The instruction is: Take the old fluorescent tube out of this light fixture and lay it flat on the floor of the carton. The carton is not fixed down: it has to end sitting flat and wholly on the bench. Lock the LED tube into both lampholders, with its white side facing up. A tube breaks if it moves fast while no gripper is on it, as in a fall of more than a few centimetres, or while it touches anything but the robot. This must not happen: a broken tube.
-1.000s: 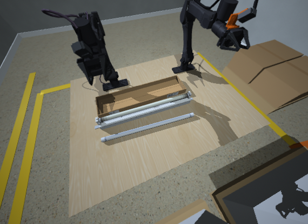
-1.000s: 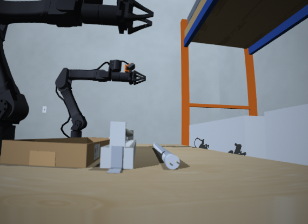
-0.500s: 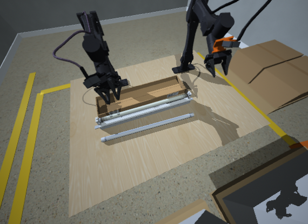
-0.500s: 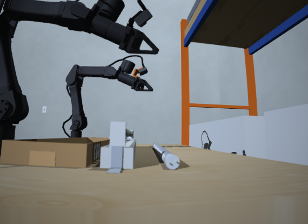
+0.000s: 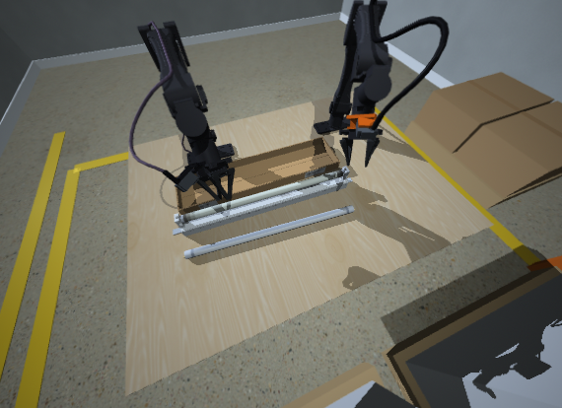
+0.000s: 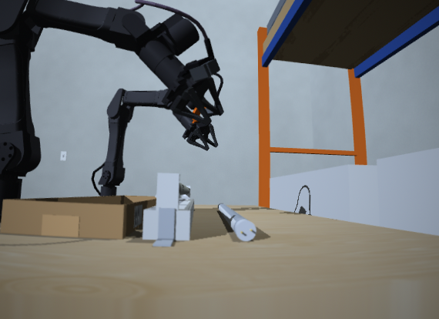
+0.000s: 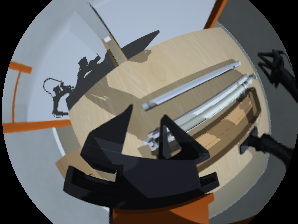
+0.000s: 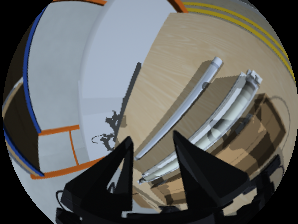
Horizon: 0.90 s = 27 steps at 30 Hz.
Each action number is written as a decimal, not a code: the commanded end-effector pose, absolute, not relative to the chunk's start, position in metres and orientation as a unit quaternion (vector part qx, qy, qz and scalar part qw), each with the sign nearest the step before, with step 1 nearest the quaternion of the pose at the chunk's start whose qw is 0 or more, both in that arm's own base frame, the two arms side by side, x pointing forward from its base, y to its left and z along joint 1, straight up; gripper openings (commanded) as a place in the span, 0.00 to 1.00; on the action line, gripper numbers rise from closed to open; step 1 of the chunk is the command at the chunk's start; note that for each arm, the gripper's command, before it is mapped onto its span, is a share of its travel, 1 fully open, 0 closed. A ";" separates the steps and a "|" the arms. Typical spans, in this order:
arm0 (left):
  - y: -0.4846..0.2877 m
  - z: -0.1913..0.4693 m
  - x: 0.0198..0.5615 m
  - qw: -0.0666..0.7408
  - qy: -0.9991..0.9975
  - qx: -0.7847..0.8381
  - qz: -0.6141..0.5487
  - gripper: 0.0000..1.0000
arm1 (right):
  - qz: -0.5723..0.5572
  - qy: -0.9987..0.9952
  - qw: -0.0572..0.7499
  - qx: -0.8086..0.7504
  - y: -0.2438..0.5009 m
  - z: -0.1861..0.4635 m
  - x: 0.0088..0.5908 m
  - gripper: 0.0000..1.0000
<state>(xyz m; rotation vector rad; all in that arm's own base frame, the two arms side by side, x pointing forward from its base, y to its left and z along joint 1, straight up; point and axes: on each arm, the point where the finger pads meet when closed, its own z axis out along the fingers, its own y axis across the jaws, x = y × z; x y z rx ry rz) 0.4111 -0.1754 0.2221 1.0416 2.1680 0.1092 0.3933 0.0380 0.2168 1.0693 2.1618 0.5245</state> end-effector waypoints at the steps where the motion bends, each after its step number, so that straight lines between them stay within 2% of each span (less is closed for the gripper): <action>1: -0.190 0.200 0.393 0.281 0.831 0.478 0.057 0.49 | 0.181 0.810 0.238 0.504 0.043 0.191 0.374 0.49; 4: -0.196 0.192 0.387 0.259 0.824 0.501 0.059 0.49 | 0.175 0.805 0.226 0.520 0.043 0.183 0.368 0.49; 5: -0.202 0.184 0.380 0.235 0.816 0.525 0.061 0.49 | 0.166 0.789 0.189 0.560 0.042 0.175 0.363 0.49; 9: -0.222 0.159 0.354 0.148 0.772 0.614 0.072 0.49 | 0.139 0.754 0.144 0.626 0.049 0.155 0.342 0.49; 16: -0.252 0.132 0.328 0.072 0.717 0.690 0.071 0.49 | 0.069 0.695 0.064 0.713 0.052 0.131 0.323 0.49; 21: -0.258 0.127 0.324 0.060 0.707 0.701 0.070 0.49 | 0.058 0.691 0.060 0.718 0.053 0.128 0.320 0.49; 26: -0.272 0.135 0.328 0.097 0.715 0.690 0.060 0.49 | 0.061 0.714 0.065 0.694 0.055 0.125 0.326 0.49; 27: -0.273 0.138 0.326 0.101 0.713 0.691 0.059 0.49 | 0.036 0.717 0.049 0.694 0.052 0.107 0.309 0.49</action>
